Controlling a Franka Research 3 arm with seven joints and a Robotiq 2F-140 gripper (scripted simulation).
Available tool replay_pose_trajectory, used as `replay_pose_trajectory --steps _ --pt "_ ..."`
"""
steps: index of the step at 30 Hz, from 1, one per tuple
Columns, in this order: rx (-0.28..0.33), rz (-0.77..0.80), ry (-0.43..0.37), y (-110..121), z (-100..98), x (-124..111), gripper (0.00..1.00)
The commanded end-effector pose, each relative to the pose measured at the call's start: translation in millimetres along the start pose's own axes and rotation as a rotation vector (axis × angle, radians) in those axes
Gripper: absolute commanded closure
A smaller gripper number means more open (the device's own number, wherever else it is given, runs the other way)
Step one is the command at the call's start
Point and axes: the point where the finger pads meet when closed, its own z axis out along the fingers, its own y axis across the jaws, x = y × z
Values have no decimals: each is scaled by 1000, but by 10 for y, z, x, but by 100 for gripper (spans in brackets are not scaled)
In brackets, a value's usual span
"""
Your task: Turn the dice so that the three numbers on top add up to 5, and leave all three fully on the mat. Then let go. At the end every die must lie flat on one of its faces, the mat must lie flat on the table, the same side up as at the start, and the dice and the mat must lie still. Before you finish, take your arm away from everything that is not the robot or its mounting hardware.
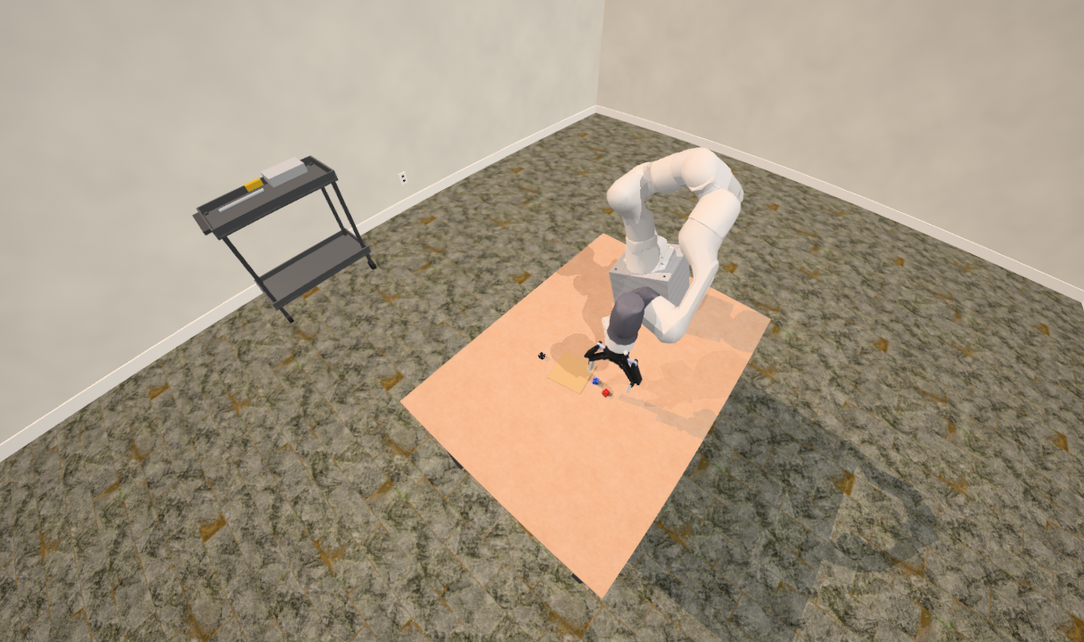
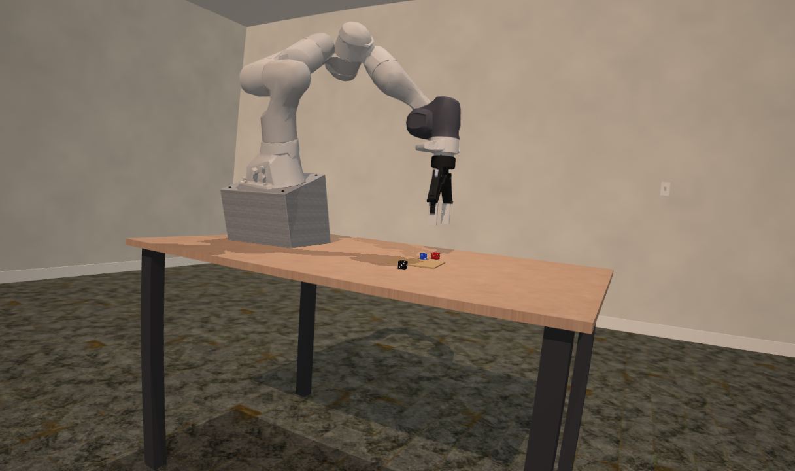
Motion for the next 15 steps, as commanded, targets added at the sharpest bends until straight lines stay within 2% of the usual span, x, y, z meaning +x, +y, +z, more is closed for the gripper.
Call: replay_pose_trajectory --steps 1,11,12,15 --pt "5 167 10 17 10 12 0" --pt "6 313 8 -1 44 7 0" --pt "6 313 8 -1 44 7 79" --pt "6 313 8 -1 44 7 79"
